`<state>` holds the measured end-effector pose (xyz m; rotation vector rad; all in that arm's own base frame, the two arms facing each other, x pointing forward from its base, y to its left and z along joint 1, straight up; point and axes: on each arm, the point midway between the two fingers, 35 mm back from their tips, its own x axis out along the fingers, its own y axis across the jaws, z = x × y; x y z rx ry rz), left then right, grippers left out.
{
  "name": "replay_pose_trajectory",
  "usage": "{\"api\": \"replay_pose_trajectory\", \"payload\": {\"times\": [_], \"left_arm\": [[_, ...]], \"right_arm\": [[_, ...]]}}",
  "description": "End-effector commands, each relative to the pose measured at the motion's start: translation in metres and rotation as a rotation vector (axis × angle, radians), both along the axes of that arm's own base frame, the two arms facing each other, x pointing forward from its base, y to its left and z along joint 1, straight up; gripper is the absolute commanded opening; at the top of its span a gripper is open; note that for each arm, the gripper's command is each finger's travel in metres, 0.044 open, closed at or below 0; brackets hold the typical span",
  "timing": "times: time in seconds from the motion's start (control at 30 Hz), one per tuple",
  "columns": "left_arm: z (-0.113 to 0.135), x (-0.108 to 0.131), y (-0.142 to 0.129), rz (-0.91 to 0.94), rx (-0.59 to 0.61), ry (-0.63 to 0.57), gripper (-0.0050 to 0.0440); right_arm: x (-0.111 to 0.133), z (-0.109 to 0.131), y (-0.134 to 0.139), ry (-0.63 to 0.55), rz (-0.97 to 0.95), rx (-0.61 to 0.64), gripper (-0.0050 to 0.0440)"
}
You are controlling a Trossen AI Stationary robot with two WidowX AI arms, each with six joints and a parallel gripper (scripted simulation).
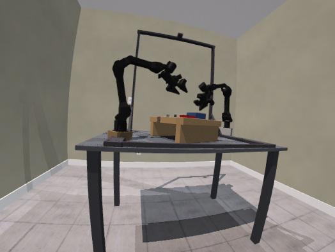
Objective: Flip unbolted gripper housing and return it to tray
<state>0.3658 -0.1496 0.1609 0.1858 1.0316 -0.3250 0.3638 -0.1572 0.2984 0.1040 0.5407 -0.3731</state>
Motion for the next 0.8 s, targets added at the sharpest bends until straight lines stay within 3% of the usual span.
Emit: {"api": "replay_pose_trajectory", "payload": {"times": [0.0,0.13,0.4,0.77], "left_arm": [[0.010,0.001,0.000,0.004,-0.010,-0.025,0.0000],[0.011,0.004,-0.001,0.004,-0.010,-0.025,0.0000],[0.015,0.043,-0.016,0.004,-0.011,-0.028,0.0000],[0.013,0.044,-0.017,0.004,-0.011,-0.028,0.0000]], "right_arm": [[-0.001,0.010,0.000,-0.023,-0.004,-0.009,0.0437],[-0.001,0.010,0.000,-0.023,-0.004,-0.009,0.0437],[-0.001,0.010,0.000,-0.023,-0.004,-0.009,0.0437],[-0.001,0.010,0.000,-0.023,-0.004,-0.009,0.0437]]}}
